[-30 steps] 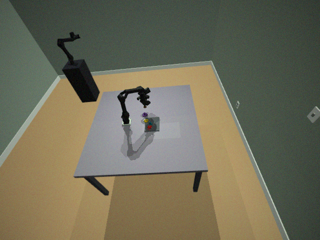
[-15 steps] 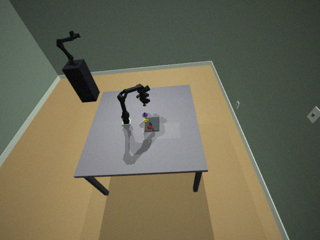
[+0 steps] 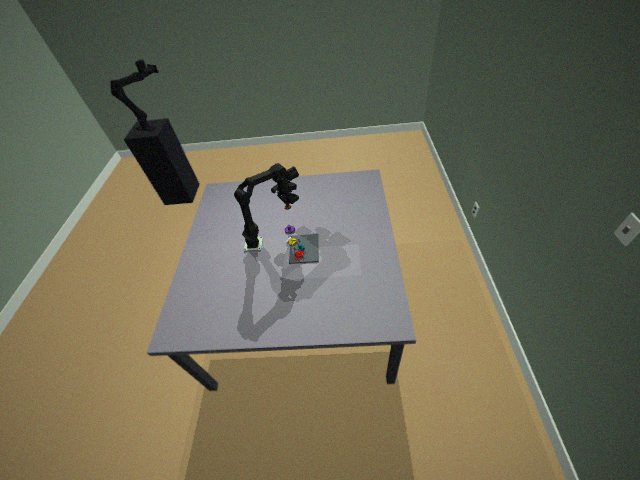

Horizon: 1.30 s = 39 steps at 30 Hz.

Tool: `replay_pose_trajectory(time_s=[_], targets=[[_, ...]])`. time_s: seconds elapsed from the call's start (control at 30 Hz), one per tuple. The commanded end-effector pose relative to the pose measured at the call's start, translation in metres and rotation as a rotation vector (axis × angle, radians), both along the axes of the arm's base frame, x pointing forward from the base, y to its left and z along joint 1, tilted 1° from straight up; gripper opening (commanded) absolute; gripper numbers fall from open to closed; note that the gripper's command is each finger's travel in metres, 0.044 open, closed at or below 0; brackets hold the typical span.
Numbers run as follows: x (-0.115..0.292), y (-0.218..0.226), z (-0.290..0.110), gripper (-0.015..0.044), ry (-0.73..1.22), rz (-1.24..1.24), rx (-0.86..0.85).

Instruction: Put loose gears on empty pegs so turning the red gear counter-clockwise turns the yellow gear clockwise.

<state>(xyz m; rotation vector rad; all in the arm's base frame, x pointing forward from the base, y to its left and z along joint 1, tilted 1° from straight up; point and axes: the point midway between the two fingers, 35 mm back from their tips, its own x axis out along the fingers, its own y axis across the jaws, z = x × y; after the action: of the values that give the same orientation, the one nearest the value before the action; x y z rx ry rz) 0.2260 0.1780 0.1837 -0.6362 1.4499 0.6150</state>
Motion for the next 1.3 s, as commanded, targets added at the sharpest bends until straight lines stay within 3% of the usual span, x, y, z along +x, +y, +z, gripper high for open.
replay_pose_trajectory(time_s=[0.0,0.27,1.27], targets=[[-0.001,0.0,0.009,0.0,-0.004,-0.002,0.007],[-0.003,-0.002,0.019,0.0,-0.003,-0.001,0.007],[0.03,-0.052,-0.004,0.0,-0.002,-0.003,-0.003]])
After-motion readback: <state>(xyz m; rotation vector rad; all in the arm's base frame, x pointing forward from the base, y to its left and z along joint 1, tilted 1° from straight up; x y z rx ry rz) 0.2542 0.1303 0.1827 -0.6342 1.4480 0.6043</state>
